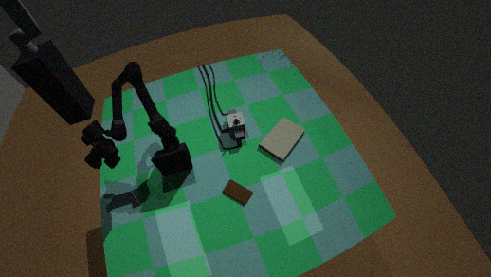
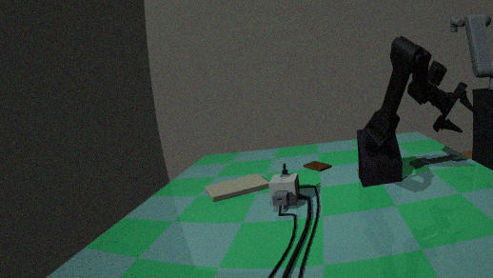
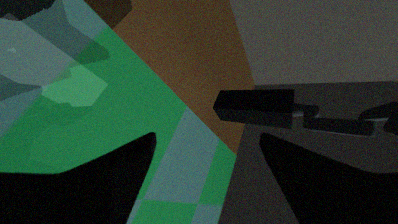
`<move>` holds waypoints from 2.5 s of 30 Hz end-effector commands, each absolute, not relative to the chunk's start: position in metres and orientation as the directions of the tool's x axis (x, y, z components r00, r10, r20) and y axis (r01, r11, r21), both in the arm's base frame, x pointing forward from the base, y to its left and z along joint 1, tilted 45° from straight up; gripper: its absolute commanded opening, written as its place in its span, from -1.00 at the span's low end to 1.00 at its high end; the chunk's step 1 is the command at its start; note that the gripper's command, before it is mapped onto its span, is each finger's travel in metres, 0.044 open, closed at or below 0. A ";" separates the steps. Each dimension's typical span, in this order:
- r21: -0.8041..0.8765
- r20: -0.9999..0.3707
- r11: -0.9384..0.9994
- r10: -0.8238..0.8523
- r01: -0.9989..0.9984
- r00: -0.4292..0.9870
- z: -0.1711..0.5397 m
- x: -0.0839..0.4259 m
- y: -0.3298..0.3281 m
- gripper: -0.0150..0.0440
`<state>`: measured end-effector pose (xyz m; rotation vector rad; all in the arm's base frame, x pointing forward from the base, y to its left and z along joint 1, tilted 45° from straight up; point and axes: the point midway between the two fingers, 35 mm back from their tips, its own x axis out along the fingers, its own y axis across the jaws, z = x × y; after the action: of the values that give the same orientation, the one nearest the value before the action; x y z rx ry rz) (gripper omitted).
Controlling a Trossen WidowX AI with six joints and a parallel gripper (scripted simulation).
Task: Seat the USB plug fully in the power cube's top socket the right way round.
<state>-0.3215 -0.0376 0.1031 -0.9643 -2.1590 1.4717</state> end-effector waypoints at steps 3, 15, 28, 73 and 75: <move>-0.933 -0.116 0.206 0.607 0.297 -0.786 0.100 -0.329 -0.067 1.00; -0.793 -0.402 0.521 -0.059 0.315 -0.914 0.060 -0.276 -0.254 1.00; -0.564 -0.725 0.826 -0.492 0.005 -0.482 0.018 -0.080 -0.363 1.00; 0.035 -0.713 -0.019 0.700 -0.999 -0.038 0.085 0.308 0.027 1.00; 0.035 -0.713 -0.019 0.700 -0.999 -0.038 0.085 0.308 0.027 1.00</move>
<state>0.3067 0.0243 0.0829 -0.6066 0.6570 1.5018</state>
